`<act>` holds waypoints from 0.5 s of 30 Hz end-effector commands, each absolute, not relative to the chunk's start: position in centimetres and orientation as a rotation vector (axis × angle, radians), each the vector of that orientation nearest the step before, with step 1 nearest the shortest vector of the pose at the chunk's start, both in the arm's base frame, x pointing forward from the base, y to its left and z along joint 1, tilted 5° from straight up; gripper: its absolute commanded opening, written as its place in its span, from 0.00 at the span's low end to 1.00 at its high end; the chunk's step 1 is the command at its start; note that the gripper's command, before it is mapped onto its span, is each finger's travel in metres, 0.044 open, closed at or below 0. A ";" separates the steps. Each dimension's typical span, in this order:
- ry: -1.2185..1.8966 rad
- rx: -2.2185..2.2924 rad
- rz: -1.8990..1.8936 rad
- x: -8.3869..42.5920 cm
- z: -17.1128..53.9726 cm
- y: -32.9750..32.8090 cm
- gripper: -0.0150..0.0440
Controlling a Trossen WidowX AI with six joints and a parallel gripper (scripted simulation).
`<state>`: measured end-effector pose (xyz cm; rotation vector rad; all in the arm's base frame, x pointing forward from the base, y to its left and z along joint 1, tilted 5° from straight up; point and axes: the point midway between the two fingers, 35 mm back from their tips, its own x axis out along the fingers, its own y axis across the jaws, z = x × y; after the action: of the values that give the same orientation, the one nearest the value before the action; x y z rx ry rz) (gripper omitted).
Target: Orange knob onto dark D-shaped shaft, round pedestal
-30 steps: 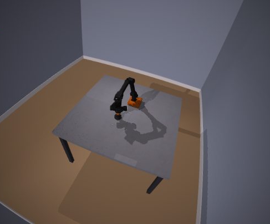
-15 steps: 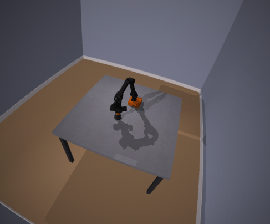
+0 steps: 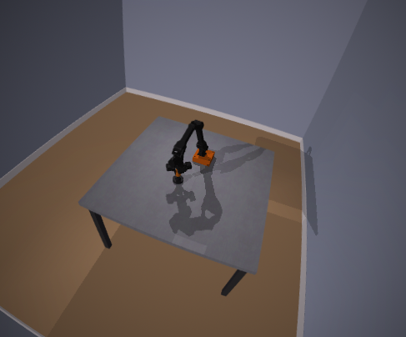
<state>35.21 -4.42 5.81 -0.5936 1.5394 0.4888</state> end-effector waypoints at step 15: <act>1.532 -0.624 0.511 34.9 5.5 -4.4 0.25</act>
<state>34.79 -4.36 5.48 -0.6162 1.5329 0.5108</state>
